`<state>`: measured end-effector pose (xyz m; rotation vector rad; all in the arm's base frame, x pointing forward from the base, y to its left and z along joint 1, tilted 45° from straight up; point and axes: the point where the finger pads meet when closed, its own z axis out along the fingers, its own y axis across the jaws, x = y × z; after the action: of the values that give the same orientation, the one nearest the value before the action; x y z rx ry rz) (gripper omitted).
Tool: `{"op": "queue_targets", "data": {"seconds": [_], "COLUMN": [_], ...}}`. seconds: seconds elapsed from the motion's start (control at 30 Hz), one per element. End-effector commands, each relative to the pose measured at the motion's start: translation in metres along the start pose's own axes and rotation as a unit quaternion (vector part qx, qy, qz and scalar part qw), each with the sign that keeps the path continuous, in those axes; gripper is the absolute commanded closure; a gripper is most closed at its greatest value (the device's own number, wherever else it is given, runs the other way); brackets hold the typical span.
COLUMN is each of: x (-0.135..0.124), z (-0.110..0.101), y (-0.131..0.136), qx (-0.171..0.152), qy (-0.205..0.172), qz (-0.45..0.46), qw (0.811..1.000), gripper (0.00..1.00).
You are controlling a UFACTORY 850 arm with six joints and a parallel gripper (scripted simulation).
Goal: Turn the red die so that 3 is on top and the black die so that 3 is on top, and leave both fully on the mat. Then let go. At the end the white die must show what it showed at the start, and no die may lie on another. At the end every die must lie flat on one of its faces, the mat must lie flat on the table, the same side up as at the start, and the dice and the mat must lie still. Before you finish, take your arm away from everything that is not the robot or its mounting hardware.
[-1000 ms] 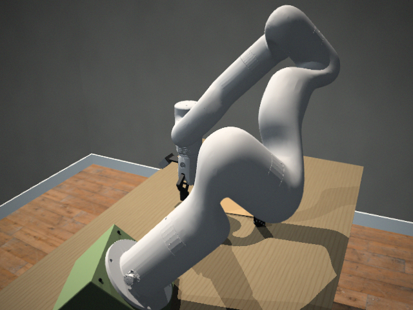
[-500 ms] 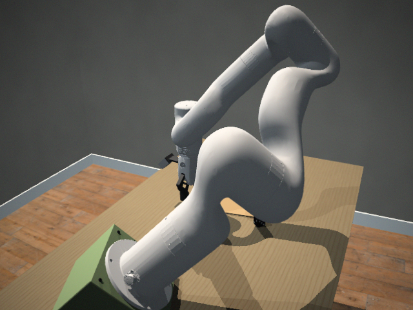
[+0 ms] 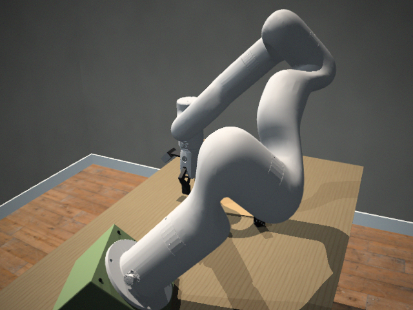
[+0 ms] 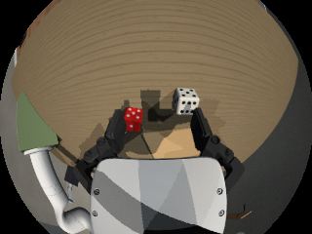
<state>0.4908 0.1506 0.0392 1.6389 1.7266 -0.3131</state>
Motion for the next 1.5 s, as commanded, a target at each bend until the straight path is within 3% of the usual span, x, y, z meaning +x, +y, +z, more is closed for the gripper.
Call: {"op": "queue_targets", "data": {"seconds": [0.0, 0.23, 1.47], "x": [0.010, 0.020, 0.020], "z": [0.000, 0.001, 0.001], "y": [0.023, 0.045, 0.045], "qx": [0.001, 0.001, 0.001], "qy": [-0.001, -0.001, -0.001], "qz": [-0.001, -0.001, -0.001], "qw": [1.000, 1.000, 1.000], "gripper": [0.00, 0.00, 0.00]}}
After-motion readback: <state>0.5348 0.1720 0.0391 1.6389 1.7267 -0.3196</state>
